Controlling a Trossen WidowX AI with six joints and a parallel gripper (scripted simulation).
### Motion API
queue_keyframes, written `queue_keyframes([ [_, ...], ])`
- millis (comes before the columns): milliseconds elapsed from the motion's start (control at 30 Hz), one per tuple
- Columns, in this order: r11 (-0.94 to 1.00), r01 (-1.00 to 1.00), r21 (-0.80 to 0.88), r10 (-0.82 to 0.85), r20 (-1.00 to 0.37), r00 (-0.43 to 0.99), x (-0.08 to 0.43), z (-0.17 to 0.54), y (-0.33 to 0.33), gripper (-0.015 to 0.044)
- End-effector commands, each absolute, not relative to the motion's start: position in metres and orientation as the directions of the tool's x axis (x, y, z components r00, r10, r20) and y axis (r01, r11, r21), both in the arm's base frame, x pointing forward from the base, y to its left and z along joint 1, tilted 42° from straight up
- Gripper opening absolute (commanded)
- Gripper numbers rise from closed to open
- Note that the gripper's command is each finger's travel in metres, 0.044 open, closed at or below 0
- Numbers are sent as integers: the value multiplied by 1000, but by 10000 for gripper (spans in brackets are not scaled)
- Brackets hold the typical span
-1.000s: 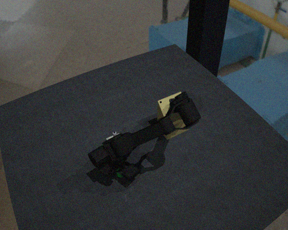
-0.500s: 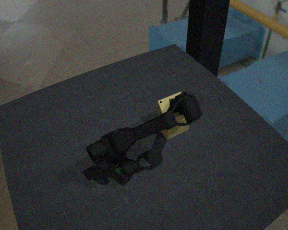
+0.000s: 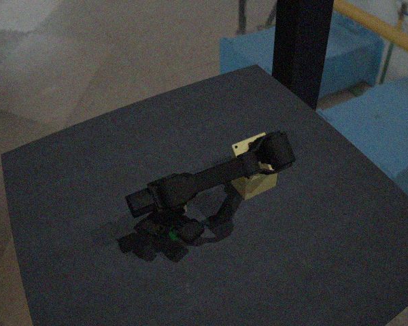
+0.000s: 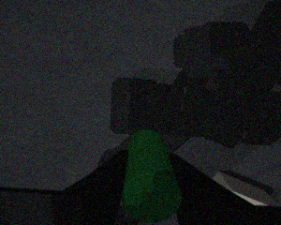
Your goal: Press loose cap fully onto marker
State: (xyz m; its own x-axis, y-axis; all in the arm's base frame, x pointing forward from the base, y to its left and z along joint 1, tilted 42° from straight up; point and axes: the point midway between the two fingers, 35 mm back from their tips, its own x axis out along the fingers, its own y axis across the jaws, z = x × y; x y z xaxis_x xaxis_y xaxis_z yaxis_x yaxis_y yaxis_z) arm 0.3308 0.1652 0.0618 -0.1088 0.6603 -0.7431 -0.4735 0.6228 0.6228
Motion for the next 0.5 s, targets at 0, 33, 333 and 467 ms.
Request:
queue_keyframes([
  [0, 629, -468, 620, 656, -747, -107, 332, 56, 151, 0],
  [33, 631, -468, 619, 655, -748, -106, 332, 54, 147, 0],
  [333, 639, -468, 610, 646, -756, -104, 332, 40, 111, 0],
  [467, 641, -468, 609, 644, -758, -105, 330, 34, 95, 0],
])
